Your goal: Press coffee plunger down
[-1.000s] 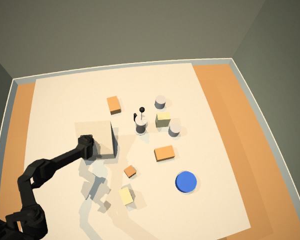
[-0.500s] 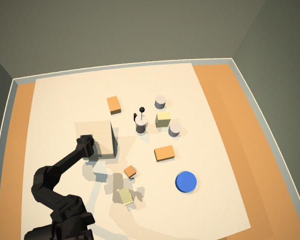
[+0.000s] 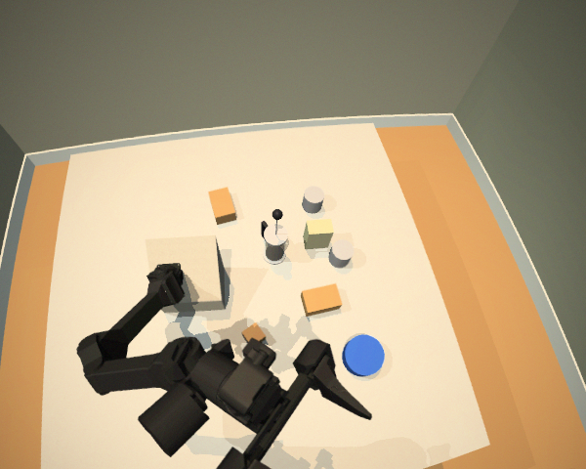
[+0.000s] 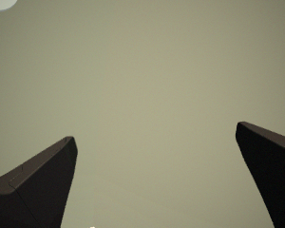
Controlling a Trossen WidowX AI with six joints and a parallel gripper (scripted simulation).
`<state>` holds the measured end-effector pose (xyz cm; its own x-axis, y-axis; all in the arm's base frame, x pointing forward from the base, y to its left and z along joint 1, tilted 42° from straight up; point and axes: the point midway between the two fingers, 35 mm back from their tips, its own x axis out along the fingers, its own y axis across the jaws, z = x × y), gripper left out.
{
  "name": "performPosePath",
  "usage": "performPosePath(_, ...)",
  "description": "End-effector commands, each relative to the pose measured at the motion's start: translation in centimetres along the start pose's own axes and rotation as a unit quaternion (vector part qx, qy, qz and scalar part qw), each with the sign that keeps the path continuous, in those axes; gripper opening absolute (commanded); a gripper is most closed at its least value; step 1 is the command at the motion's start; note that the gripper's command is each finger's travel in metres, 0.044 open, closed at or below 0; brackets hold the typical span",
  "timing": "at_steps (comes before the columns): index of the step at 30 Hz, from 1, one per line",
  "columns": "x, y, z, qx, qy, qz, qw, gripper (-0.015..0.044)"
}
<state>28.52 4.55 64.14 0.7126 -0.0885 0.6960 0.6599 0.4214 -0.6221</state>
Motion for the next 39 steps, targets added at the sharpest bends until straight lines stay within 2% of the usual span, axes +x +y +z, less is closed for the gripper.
performPosePath(1, -1.0, 6.7, 0.0, 0.057, 0.023, 0.086, 0.994, 0.0440)
performPosePath(10, -7.2, 20.7, 0.3, 0.147, 0.099, 0.264, 0.948, 0.0440)
performPosePath(21, -21.0, 33.5, 0.2, 0.179, 0.227, 0.431, 0.855, 0.0440)
performPosePath(28, -32.0, 38.2, -1.8, 0.142, 0.312, 0.492, 0.801, 0.0440)
performPosePath(34, -41.0, 39.6, -5.1, 0.080, 0.370, 0.508, 0.773, 0.0440)
performPosePath(39, -42.3, 39.6, -5.9, 0.071, 0.375, 0.512, 0.770, 0.0440)
